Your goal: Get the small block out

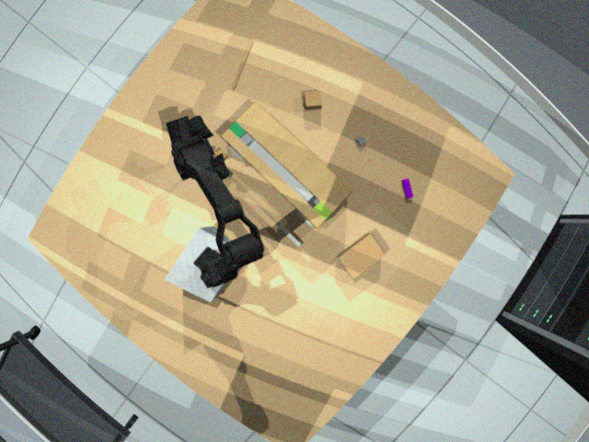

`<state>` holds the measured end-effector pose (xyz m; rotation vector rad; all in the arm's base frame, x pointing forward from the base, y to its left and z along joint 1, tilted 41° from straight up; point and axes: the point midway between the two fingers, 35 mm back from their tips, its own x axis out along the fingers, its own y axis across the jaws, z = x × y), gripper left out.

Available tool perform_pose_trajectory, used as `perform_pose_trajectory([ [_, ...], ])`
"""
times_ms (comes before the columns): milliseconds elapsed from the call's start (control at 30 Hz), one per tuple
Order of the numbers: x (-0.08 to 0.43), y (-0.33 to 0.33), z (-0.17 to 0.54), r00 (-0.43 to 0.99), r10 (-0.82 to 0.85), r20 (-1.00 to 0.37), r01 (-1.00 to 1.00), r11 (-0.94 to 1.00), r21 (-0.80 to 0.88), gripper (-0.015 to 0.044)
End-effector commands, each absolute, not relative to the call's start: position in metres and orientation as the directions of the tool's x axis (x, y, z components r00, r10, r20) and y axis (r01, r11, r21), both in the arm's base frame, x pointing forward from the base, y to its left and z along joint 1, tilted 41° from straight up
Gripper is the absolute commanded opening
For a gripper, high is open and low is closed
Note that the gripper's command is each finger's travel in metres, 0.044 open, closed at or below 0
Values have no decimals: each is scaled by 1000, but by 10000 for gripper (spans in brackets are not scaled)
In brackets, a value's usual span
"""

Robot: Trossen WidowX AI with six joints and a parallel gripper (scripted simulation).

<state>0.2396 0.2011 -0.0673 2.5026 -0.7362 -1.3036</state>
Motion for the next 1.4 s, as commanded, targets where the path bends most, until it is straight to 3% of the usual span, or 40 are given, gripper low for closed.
perform_pose_trajectory([
  [0, 235, 199, -76, 505, -556, -660, -33, -777, 629, 285],
  [367, 236, 198, -78, 505, -556, -660, -33, -777, 629, 285],
  [600, 247, 137, -143, 505, -559, -658, -35, -775, 631, 285],
  [1367, 251, 121, -167, 505, -559, -658, -35, -775, 631, 285],
])
